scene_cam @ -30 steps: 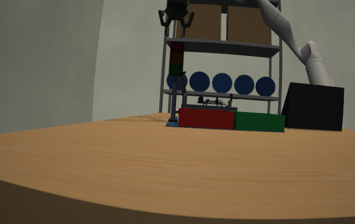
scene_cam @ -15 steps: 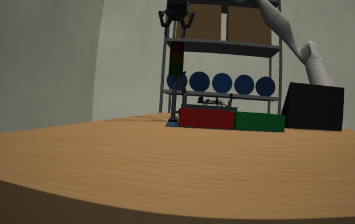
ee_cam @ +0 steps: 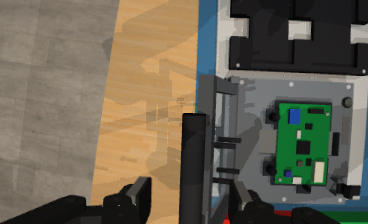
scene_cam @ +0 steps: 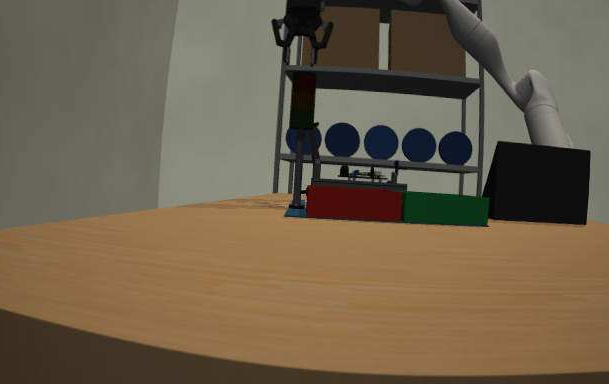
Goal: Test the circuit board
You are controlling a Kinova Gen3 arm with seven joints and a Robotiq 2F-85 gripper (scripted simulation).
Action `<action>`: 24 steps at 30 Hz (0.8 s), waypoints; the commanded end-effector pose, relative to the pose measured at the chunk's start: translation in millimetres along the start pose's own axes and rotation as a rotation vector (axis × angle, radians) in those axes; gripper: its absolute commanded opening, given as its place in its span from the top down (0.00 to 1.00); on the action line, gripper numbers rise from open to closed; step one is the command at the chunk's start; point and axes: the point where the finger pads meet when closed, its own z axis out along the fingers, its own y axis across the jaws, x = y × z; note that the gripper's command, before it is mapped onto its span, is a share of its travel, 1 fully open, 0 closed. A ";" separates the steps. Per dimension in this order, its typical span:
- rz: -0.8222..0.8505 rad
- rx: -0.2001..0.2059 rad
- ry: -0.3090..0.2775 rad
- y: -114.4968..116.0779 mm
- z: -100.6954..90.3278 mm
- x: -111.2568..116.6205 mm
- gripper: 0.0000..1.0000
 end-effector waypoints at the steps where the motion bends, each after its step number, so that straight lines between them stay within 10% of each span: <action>1: 0.000 0.001 0.000 0.2 1.8 0.2 0.50; 24: 0.000 0.001 0.000 0.0 39.1 0.1 0.50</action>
